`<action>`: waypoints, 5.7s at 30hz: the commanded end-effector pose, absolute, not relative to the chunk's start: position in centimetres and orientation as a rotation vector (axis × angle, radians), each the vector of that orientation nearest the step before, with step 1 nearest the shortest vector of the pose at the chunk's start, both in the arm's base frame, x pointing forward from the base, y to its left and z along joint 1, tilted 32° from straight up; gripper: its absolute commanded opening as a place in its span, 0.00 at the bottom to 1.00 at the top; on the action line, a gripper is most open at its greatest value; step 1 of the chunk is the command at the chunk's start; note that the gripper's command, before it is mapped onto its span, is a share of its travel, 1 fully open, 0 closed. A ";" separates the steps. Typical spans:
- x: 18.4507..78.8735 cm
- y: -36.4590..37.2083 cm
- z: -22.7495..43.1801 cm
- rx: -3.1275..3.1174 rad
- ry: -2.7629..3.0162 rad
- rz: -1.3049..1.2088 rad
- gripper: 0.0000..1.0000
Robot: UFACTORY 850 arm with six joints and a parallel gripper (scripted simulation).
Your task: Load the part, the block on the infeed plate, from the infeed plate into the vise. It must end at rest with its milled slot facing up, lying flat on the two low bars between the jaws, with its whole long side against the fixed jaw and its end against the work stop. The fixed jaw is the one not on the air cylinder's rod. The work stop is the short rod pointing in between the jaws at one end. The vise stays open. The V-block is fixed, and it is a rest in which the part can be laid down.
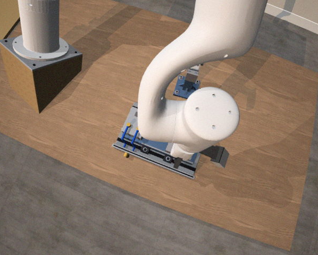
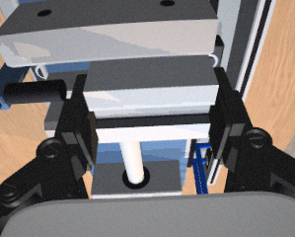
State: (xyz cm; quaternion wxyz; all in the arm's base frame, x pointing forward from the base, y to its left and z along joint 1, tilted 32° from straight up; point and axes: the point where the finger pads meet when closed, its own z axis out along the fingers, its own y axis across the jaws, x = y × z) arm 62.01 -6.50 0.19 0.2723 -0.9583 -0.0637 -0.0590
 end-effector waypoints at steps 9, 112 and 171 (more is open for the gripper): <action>62.1 -6.6 0.3 -2.580 -0.171 -0.161 0.00; 62.3 -6.4 0.1 -2.580 -0.171 -0.161 0.81; 62.0 -8.5 3.4 -2.580 -0.171 -0.161 0.81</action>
